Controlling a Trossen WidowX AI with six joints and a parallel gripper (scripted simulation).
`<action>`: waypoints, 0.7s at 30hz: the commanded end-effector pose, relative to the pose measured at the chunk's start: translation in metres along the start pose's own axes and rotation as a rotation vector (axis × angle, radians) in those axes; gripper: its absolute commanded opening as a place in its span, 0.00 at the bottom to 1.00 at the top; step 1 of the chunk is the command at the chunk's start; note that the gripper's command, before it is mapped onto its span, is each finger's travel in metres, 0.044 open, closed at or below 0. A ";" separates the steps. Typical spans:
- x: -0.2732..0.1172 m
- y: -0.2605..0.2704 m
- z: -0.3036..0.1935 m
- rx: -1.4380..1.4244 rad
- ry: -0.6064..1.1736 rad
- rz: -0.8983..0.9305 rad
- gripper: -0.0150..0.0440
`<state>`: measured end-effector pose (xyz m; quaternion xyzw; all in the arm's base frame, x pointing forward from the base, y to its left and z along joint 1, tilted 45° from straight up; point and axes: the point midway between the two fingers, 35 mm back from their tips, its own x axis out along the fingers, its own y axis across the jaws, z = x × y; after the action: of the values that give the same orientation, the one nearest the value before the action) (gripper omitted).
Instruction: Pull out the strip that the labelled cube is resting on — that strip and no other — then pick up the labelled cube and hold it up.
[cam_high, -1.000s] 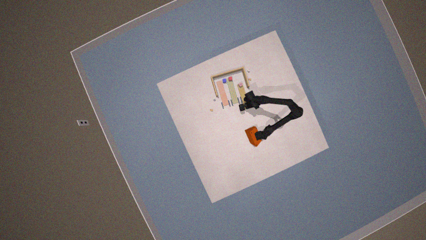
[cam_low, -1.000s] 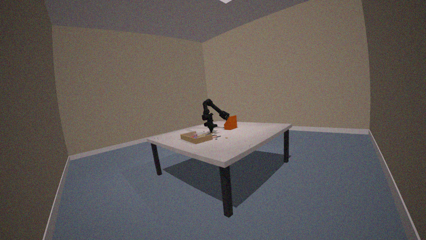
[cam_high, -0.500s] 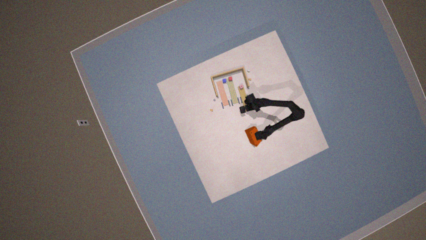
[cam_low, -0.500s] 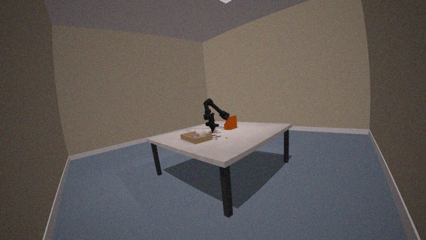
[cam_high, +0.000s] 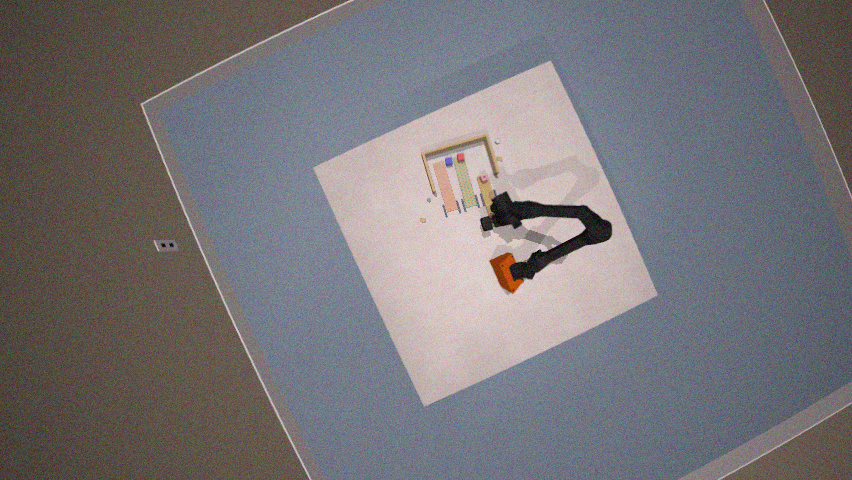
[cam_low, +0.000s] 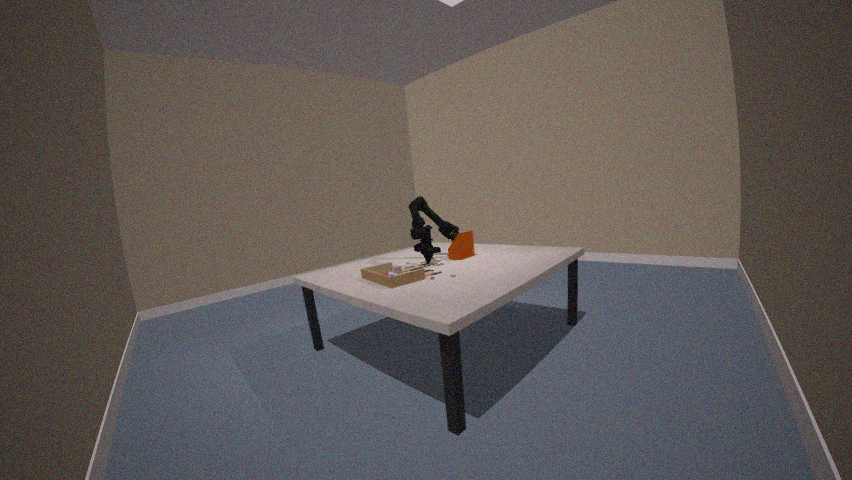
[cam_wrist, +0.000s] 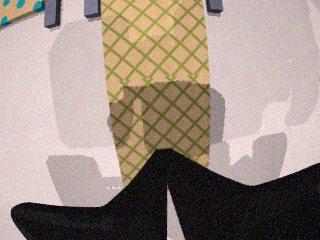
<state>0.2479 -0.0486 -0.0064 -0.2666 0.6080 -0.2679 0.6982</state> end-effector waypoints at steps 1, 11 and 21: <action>0.004 0.000 -0.015 -0.009 0.025 -0.004 0.25; 0.004 0.000 -0.030 -0.010 0.025 -0.004 0.25; 0.003 0.000 -0.045 -0.011 0.026 -0.004 0.25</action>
<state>0.2180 -0.0494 -0.0097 -0.2678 0.6072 -0.2683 0.6983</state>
